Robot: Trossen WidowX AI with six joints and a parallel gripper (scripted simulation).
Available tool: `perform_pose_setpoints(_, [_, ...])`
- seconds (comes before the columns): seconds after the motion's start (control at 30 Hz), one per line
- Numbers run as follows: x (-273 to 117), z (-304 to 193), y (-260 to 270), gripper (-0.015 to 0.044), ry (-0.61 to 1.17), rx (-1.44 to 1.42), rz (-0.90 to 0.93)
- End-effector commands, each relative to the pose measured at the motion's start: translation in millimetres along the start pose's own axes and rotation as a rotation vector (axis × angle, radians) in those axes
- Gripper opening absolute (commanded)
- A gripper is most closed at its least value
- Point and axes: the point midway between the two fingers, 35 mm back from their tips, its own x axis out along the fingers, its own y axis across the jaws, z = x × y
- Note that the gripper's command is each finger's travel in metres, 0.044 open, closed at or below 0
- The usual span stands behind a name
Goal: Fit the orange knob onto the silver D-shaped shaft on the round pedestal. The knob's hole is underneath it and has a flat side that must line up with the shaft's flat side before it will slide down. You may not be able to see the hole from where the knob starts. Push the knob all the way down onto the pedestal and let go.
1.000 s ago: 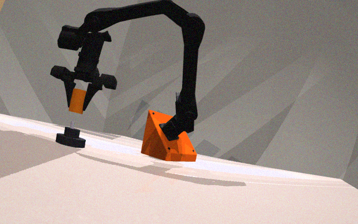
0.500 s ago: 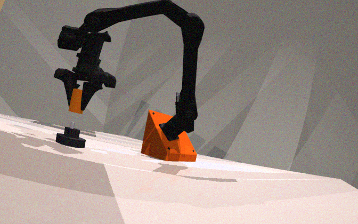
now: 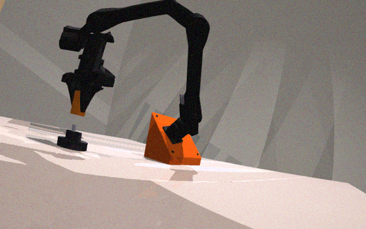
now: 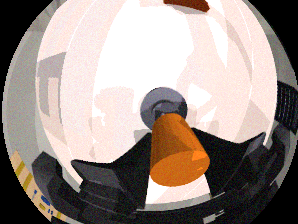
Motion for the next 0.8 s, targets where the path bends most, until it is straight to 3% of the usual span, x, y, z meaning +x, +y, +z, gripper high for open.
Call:
perform_pose_setpoints(0.0, [-0.1, -0.3, 0.0, 0.0000, 0.001, 0.111, 0.001])
perform_pose_setpoints(0.77, [-0.1, 0.1, 0.9, 0.0000, 0.001, 0.562, 0.001])
